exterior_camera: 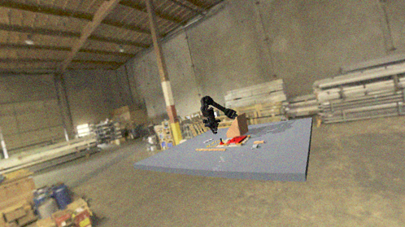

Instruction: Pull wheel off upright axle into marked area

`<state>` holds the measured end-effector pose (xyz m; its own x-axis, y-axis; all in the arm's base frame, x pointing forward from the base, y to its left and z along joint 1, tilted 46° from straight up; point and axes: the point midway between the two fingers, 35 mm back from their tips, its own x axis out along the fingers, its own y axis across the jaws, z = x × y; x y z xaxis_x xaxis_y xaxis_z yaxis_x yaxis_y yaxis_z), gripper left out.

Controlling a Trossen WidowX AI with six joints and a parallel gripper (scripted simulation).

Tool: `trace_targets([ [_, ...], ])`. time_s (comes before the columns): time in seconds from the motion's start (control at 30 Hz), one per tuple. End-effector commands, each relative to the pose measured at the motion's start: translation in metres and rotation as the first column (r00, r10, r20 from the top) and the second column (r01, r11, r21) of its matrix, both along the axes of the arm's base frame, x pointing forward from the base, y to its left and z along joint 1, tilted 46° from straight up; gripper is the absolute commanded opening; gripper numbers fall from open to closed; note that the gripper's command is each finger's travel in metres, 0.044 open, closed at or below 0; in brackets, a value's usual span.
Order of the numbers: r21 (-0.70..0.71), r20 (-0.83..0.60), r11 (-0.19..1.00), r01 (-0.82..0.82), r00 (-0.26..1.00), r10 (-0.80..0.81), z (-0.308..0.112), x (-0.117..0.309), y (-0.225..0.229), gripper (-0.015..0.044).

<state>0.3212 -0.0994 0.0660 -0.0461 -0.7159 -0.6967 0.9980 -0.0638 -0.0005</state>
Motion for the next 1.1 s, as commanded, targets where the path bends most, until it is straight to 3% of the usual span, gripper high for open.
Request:
trace_targets([
  [0.0, -0.006, 0.004, 1.000, 0.002, 1.000, -0.002, 0.013, -0.012, -0.010, 0.0000],
  [0.23, -0.008, 0.005, 1.000, 0.003, 1.000, -0.003, 0.024, -0.025, -0.019, 0.0000],
  [0.57, -0.009, 0.005, 1.000, 0.003, 1.000, -0.003, 0.008, -0.025, -0.035, 0.0000],
  [1.07, -0.011, 0.005, 1.000, 0.003, 1.000, -0.003, -0.043, -0.029, -0.089, 0.0000],
])
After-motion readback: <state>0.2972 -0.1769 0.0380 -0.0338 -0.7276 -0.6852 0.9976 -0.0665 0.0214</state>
